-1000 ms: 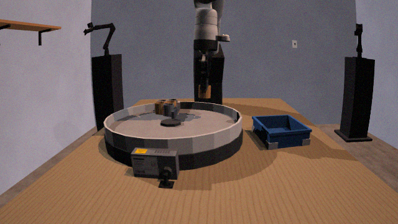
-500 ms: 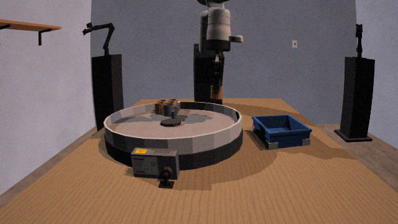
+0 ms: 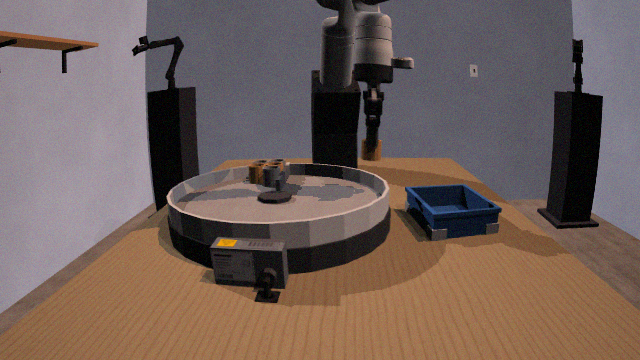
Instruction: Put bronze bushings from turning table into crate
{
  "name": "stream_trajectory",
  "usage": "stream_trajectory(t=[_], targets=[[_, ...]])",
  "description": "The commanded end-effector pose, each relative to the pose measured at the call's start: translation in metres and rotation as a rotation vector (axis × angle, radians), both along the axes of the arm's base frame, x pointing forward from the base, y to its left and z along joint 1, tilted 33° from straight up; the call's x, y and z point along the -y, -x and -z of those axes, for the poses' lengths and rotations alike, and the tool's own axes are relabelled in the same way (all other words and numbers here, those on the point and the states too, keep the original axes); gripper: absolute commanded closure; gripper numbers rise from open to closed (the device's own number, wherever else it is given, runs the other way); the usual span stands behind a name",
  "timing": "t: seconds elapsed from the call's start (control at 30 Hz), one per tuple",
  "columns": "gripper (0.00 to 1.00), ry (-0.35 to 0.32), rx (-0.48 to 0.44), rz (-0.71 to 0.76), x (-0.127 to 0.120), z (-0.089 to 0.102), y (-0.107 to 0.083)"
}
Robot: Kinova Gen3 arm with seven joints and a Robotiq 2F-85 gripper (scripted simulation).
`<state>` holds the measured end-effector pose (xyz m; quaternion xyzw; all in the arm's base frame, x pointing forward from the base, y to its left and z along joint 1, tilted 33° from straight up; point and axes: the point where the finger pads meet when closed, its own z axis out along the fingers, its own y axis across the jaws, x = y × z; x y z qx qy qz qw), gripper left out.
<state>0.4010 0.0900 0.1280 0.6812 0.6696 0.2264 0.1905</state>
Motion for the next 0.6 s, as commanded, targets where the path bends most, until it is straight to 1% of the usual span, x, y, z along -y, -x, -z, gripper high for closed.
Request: stream_trajectory(t=[0.0,0.03,0.43,0.57], targets=[[1.0,-0.007,0.012,-0.036,-0.042,-0.009,-0.006],[1.0,-0.007,0.012,-0.036,-0.054,-0.011,-0.008],[1.0,-0.007,0.012,-0.036,-0.054,-0.011,-0.008],[1.0,-0.006,0.013,-0.034,-0.098,-0.021,-0.016]])
